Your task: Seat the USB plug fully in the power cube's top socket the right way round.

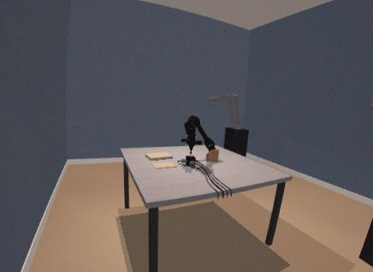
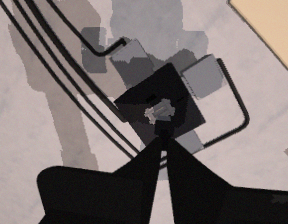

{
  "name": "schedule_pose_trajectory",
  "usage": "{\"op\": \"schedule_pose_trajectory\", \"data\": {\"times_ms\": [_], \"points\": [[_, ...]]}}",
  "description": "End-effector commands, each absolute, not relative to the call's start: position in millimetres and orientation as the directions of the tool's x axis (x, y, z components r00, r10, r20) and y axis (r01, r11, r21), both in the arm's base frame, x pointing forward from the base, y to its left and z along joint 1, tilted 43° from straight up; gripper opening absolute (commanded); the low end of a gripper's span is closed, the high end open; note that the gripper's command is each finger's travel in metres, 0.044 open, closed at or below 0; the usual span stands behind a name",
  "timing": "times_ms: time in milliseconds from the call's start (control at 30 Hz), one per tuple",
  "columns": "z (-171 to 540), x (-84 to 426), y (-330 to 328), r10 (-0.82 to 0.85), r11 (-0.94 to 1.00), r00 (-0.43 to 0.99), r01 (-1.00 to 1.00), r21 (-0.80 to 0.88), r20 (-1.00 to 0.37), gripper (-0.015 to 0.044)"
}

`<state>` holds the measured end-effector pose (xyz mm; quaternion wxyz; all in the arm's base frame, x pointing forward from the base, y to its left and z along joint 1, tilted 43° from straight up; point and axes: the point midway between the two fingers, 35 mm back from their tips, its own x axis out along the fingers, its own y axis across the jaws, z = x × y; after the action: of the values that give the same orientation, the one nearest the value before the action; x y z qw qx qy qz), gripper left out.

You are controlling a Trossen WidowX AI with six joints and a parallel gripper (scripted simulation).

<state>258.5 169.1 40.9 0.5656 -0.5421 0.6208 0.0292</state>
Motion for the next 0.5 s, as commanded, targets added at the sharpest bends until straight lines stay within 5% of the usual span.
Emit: {"op": "schedule_pose_trajectory", "data": {"times_ms": [0,467], "points": [[40.6,258.8,168.8,-0.64,0.487,0.227,-0.62,-0.616,-0.734,0.0],[40.6,258.8,168.8,-0.64,0.667,0.227,-0.309,-0.677,-0.734,0.0]]}}
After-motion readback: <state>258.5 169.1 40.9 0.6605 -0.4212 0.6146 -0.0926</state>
